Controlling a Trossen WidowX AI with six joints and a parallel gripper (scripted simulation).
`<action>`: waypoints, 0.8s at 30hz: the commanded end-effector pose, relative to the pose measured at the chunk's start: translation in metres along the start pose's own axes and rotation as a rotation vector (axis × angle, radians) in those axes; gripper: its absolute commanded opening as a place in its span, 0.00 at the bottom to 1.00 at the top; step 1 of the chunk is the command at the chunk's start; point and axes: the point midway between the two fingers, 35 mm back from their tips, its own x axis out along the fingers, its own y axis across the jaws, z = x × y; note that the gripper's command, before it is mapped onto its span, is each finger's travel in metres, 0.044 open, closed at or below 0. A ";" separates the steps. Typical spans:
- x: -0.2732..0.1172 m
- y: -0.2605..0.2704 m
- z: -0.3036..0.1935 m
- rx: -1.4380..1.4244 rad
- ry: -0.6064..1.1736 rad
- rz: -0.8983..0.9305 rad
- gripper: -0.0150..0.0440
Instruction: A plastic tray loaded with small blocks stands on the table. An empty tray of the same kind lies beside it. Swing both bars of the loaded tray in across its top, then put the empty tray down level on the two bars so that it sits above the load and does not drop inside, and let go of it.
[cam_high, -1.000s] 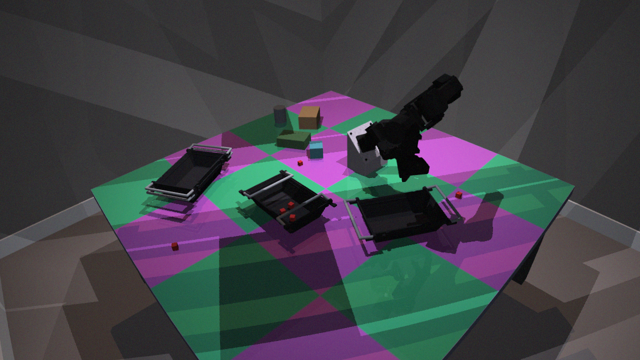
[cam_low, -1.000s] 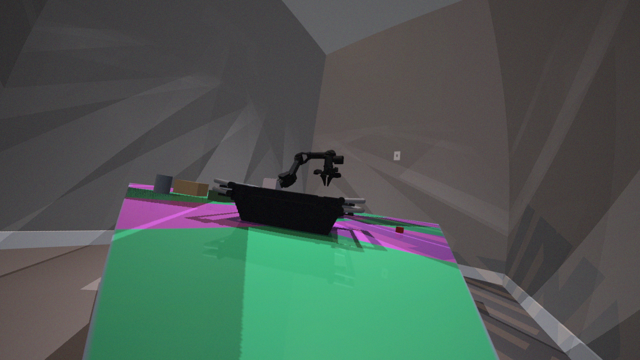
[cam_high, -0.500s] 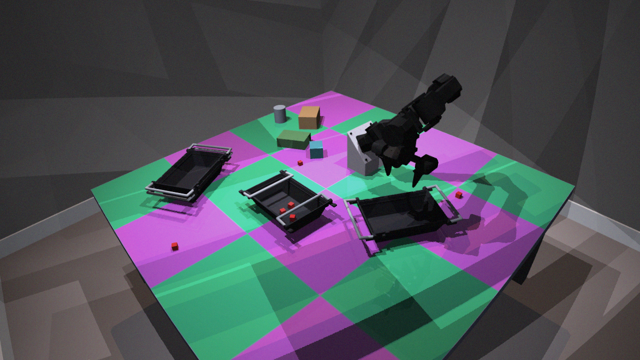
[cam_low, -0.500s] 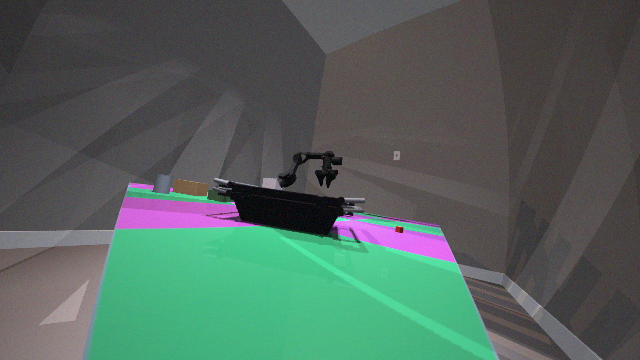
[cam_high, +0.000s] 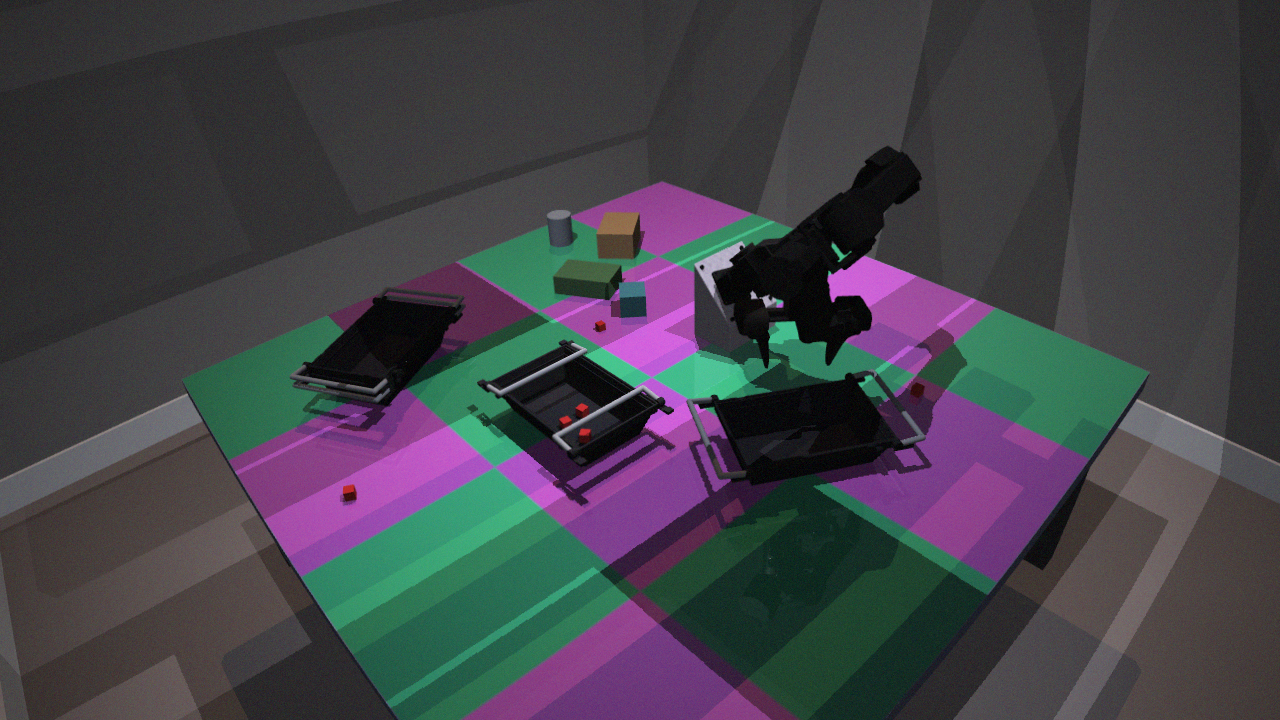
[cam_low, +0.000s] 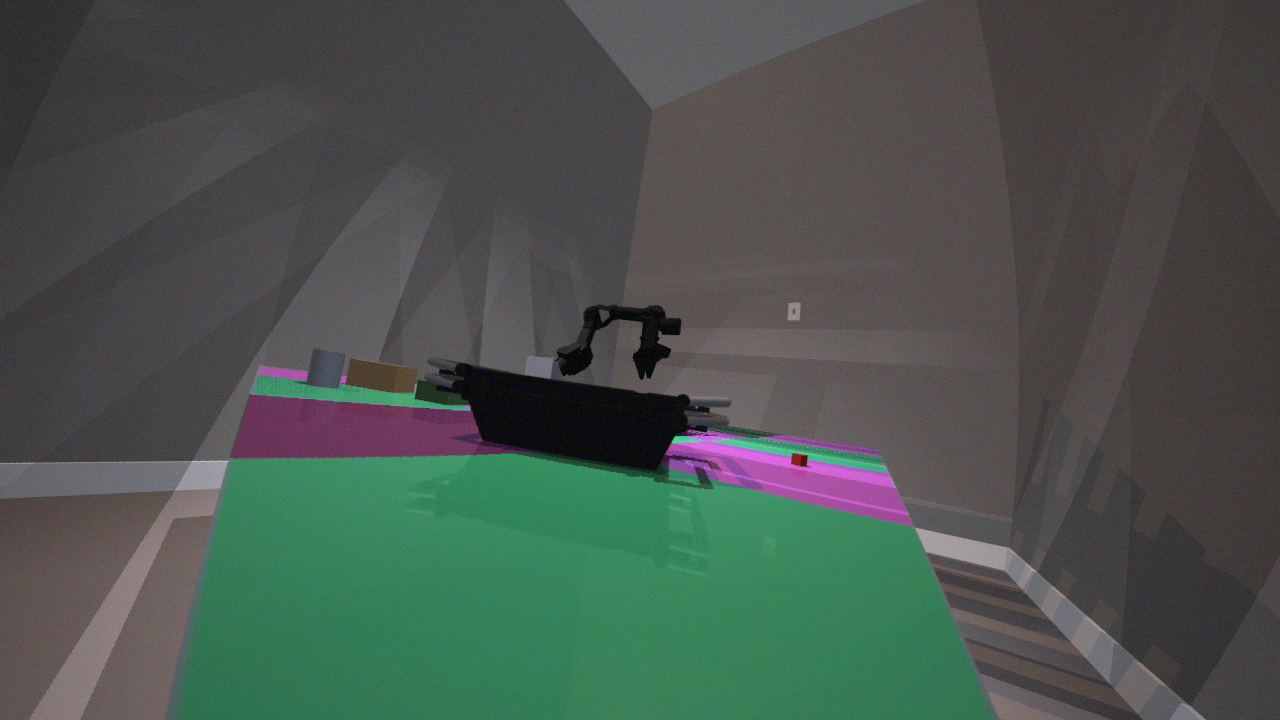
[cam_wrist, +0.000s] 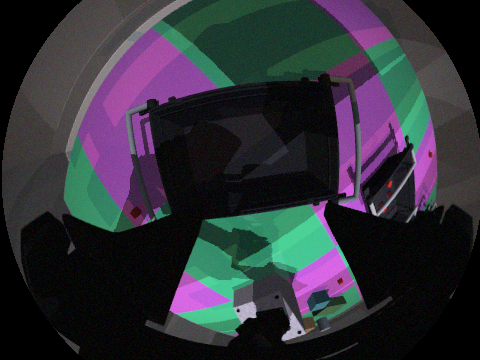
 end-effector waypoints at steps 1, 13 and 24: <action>0.019 -0.001 -0.022 -0.868 -0.001 0.012 1.00; 0.032 -0.002 -0.037 -1.533 -0.008 0.020 1.00; 0.035 -0.002 -0.040 -1.718 -0.011 0.021 1.00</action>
